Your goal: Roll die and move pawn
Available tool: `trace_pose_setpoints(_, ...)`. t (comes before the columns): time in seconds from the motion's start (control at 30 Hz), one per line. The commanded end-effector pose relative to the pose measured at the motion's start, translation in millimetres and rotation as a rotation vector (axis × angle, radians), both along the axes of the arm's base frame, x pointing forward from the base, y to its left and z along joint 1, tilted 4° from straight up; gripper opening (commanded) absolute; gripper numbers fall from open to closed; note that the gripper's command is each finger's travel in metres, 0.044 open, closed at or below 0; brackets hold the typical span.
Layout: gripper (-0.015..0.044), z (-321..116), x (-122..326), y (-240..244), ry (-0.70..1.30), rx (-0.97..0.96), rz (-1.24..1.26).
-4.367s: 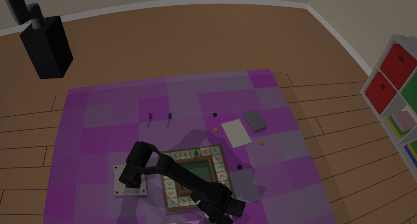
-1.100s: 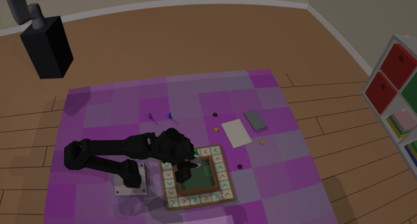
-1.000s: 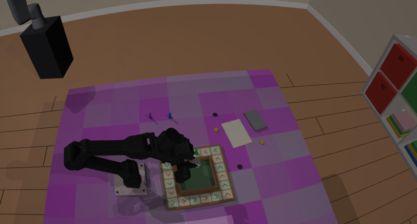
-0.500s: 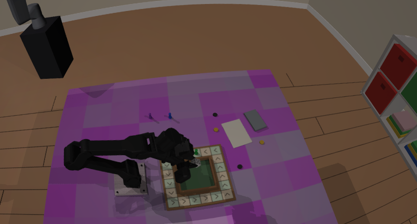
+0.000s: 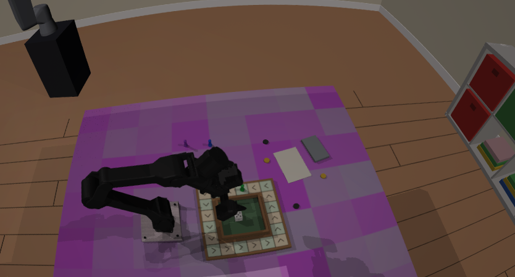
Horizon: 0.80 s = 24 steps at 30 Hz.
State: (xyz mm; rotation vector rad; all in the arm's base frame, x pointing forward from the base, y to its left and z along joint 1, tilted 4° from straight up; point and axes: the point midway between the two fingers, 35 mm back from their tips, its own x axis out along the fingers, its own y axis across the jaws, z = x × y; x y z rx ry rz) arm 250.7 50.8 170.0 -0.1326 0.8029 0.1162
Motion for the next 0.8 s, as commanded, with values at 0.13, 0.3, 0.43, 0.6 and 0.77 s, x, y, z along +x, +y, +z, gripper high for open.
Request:
trace_pose_setpoints(0.13, 0.044, -21.6, 11.5, 0.4, 0.363, -0.059, -0.024)
trace_pose_setpoints(0.3, 0.044, -37.4, 17.1, -0.5, 0.626, -0.095, -0.047)
trace_pose_setpoints(0.43, 0.044, -45.1, 19.4, -1.1, 0.756, -0.109, -0.061)
trace_pose_setpoints(0.6, 0.0361, -48.5, 24.4, 21.2, 0.695, -0.153, 0.066)
trace_pose_setpoints(0.77, 0.023, -76.6, 27.2, 101.7, 0.733, -0.306, 0.455)
